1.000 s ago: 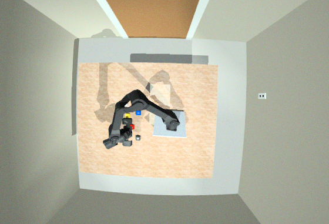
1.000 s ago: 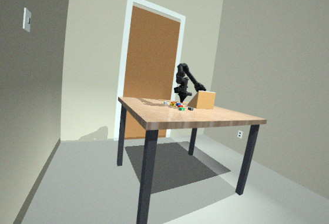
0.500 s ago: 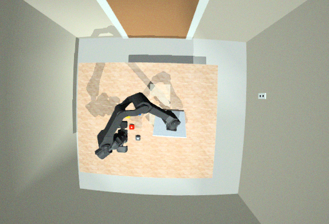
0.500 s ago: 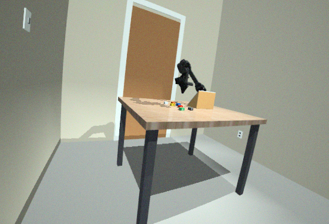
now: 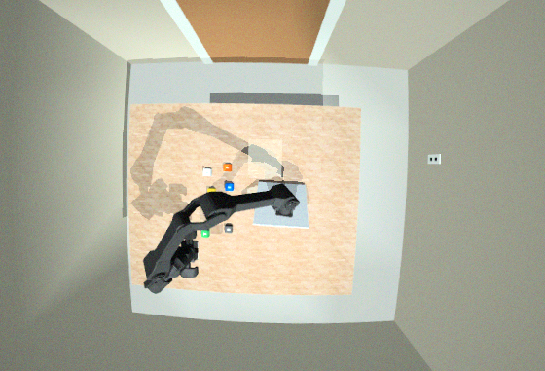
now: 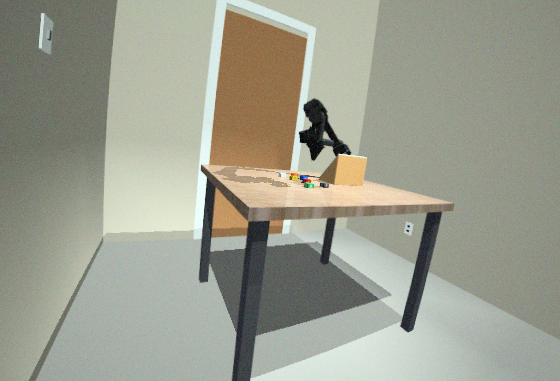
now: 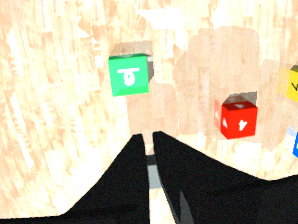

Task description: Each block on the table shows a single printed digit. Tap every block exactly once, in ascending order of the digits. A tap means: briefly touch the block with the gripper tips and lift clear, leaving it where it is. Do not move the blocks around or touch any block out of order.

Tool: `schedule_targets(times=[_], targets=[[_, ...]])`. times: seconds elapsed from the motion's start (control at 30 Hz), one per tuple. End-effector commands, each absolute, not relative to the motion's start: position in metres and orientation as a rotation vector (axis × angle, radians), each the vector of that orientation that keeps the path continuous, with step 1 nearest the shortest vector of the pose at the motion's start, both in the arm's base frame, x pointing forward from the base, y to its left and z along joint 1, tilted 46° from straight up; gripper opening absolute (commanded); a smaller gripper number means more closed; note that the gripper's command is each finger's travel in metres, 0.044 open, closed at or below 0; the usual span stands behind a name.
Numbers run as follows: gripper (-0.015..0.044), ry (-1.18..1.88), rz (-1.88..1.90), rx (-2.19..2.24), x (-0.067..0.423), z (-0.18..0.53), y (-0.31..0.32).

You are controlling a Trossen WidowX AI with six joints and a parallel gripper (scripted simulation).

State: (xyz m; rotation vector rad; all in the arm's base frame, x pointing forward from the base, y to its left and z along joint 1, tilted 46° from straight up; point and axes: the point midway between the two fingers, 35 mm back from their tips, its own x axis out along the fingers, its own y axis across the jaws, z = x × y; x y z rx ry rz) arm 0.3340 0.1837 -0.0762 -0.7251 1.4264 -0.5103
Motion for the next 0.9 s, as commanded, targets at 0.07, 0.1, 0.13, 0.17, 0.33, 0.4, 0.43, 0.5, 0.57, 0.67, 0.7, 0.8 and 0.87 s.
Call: schedule_targets(times=[0.07, 0.1, 0.13, 0.17, 0.33, 0.4, 0.43, 0.5, 0.57, 0.67, 0.7, 0.8, 0.87], targets=[[0.002, 1.428, -0.515, -0.71, 0.342, -0.098, 0.171], [0.002, 1.428, -0.515, -0.71, 0.344, -0.11, 0.159], [0.002, 1.427, -0.516, -0.711, 0.345, -0.122, 0.147], [0.002, 1.427, -0.518, -0.712, 0.345, -0.13, 0.137], [0.002, 1.427, -0.519, -0.712, 0.345, -0.137, 0.129], [0.002, 1.427, -0.519, -0.712, 0.345, -0.137, 0.129], [0.002, 1.427, -0.519, -0.712, 0.345, -0.138, 0.128], [0.002, 1.427, -0.519, -0.712, 0.346, -0.14, 0.126], [0.002, 1.426, -0.519, -0.712, 0.346, -0.142, 0.124], [0.002, 1.426, -0.519, -0.713, 0.347, -0.145, 0.121], [0.002, 1.426, -0.519, -0.713, 0.347, -0.146, 0.12], [0.002, 1.426, -0.519, -0.713, 0.347, -0.15, 0.116], [0.002, 1.426, -0.52, -0.713, 0.348, -0.152, 0.114]])
